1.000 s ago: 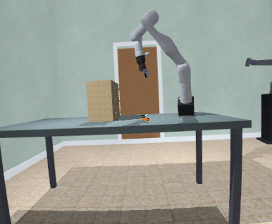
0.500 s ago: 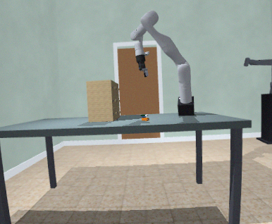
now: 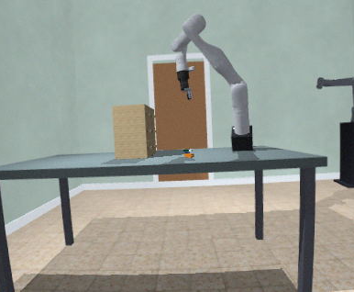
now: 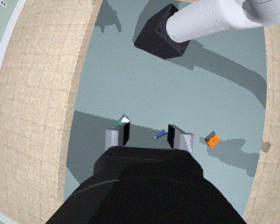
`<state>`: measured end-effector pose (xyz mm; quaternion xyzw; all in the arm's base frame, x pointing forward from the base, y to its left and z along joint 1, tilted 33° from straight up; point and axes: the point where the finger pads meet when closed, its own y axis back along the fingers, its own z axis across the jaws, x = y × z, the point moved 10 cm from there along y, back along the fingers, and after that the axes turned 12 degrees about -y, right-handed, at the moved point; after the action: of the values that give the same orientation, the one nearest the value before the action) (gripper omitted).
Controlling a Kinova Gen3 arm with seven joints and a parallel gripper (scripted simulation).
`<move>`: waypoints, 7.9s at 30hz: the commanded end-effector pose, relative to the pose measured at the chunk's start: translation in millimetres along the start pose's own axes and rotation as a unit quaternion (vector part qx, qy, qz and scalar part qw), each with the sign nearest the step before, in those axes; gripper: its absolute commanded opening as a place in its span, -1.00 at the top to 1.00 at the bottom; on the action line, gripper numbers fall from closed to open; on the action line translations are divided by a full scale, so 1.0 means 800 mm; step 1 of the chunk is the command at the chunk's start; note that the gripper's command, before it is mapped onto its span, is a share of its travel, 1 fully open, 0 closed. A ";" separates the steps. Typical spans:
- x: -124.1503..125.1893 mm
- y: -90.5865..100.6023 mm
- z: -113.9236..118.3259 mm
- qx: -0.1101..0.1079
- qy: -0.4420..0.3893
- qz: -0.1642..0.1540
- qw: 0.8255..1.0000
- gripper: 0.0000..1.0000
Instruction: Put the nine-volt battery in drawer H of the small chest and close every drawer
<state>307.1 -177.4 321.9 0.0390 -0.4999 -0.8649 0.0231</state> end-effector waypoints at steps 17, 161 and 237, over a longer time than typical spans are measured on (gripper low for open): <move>-0.001 0.012 -0.006 -0.012 -0.033 -0.024 0.999 -1.00; -0.036 -0.023 -0.001 -0.005 0.303 -0.045 0.952 -1.00; -0.124 -0.131 0.023 0.032 0.940 -0.031 0.339 -1.00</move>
<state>404.0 -99.8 246.0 0.8406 -0.1760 -0.2466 0.4491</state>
